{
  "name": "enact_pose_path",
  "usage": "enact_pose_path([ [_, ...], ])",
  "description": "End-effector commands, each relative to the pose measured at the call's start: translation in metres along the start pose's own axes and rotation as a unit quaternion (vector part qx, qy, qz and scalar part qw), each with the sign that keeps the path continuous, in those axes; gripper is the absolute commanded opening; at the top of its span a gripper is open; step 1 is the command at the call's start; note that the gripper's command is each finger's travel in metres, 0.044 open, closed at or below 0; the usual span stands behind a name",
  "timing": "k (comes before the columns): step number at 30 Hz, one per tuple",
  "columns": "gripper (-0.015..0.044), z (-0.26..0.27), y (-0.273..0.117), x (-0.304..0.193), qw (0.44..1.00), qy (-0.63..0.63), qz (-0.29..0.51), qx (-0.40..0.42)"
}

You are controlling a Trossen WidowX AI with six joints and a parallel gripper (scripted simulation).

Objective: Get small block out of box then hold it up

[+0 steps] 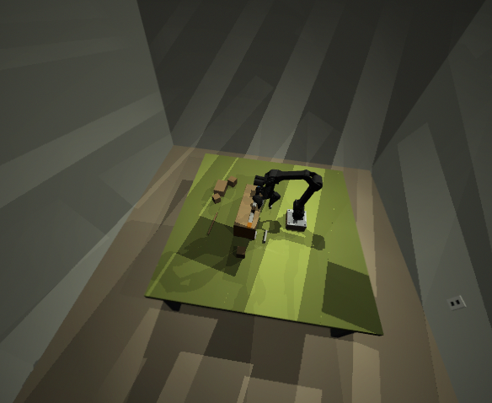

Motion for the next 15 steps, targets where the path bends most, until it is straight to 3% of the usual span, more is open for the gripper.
enact_pose_path([
  [1,0.0400,-0.020,-0.005,0.040,0.976,0.218,0.022,-0.012],
  [4,0.0400,-0.036,-0.009,0.062,0.939,0.343,0.036,-0.017],
  [15,0.0400,-0.037,-0.008,0.064,0.935,0.351,0.037,-0.018],
])
Point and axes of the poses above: the point midway between the two fingers, 35 mm back from their tips, its own y axis out along the fingers, its own z axis across the jaws, x = y × z, the point moved 5 cm from there along -y, back along the fingers, and after that the axes turned 1 degree about y, right-handed, at the moved point
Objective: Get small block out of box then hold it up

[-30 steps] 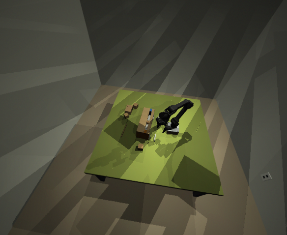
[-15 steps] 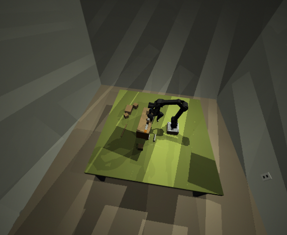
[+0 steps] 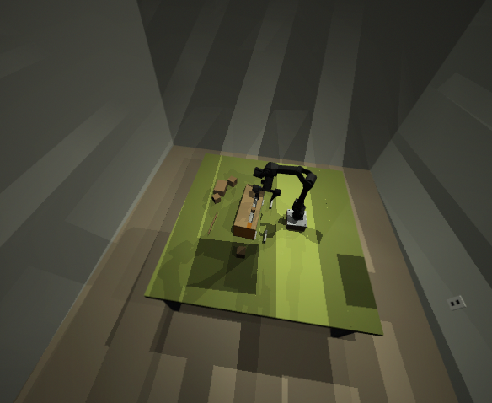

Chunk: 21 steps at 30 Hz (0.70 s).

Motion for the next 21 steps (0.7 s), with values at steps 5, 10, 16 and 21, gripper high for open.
enact_pose_path([
  [5,0.0400,0.003,0.007,0.003,1.000,0.007,0.002,0.000],
  [10,0.0400,0.005,0.015,0.006,1.000,0.007,0.002,0.000],
  [16,0.0400,0.007,0.024,0.009,1.000,0.007,0.002,0.000],
  [21,0.0400,0.008,0.032,0.011,1.000,0.007,0.002,0.001],
])
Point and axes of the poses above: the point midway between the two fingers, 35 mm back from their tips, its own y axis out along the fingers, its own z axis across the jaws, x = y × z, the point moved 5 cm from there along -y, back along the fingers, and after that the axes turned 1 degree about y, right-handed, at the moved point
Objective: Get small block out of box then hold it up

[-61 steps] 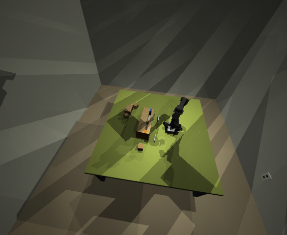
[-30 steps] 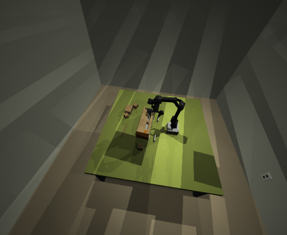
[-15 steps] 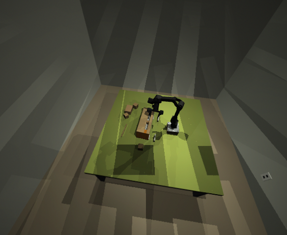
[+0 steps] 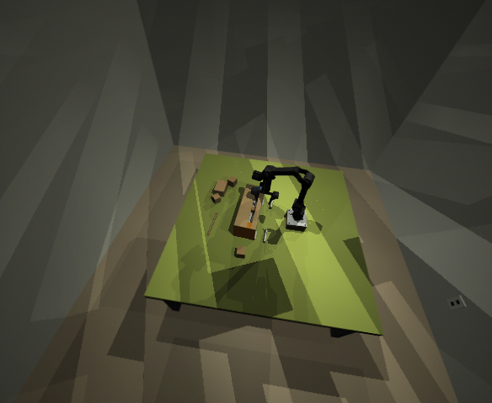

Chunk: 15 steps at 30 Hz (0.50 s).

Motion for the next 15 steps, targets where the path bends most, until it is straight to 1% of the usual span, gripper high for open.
enact_pose_path([
  [1,0.0400,0.001,0.008,0.002,1.000,0.004,0.002,-0.002],
  [15,0.0400,0.003,0.029,0.008,1.000,0.004,0.002,-0.002],
])
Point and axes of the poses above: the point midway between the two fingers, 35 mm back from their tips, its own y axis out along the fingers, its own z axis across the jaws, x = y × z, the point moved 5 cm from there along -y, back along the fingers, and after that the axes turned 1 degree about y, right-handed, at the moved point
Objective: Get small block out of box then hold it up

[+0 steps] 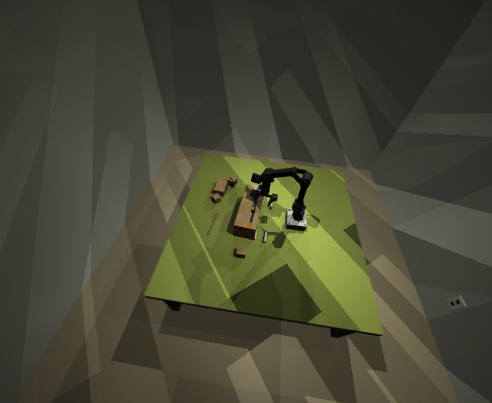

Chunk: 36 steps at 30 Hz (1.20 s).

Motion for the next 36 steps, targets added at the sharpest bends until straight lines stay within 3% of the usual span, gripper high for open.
enact_pose_path([
  [1,0.0400,0.000,0.008,0.002,1.000,0.004,0.002,-0.002],
  [16,0.0400,0.000,0.018,0.006,1.000,0.000,0.000,0.000],
  [36,0.0400,0.000,0.033,-0.034,1.000,0.000,0.002,-0.001],
])
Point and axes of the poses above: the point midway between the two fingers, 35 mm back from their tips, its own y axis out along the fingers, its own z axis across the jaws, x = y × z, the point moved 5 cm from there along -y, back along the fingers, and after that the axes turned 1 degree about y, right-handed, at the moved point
